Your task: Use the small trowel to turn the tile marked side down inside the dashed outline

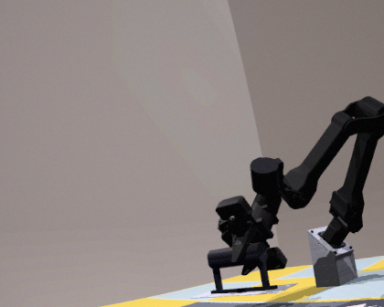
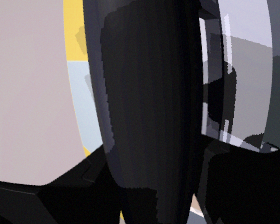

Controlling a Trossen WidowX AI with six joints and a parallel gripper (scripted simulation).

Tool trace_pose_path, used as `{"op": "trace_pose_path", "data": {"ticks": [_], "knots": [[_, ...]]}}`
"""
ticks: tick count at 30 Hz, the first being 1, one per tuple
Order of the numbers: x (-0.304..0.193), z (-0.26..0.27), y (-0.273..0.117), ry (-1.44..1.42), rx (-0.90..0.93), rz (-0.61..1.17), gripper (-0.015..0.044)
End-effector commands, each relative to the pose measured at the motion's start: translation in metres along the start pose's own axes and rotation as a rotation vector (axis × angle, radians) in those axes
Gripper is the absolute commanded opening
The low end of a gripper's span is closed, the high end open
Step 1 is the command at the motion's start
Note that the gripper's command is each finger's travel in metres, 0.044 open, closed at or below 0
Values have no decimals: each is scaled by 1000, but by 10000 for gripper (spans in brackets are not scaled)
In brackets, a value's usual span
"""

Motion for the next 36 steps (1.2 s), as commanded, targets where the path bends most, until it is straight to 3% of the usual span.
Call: {"op": "trace_pose_path", "data": {"ticks": [1,12,36], "knots": [[15,9,-6,-1,14,-16,0],[57,23,-21,-11,15,-7,0],[58,24,-21,-12,16,-7,0]]}}
Point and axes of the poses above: the point midway between the two fingers, 35 mm back from their tips, its own y axis out along the fingers, its own z axis across the jaws, x = y × z, the point moved 5 cm from there along -y, back along the fingers, and after that the axes turned 2 degrees about -y, right-handed, at the moved point
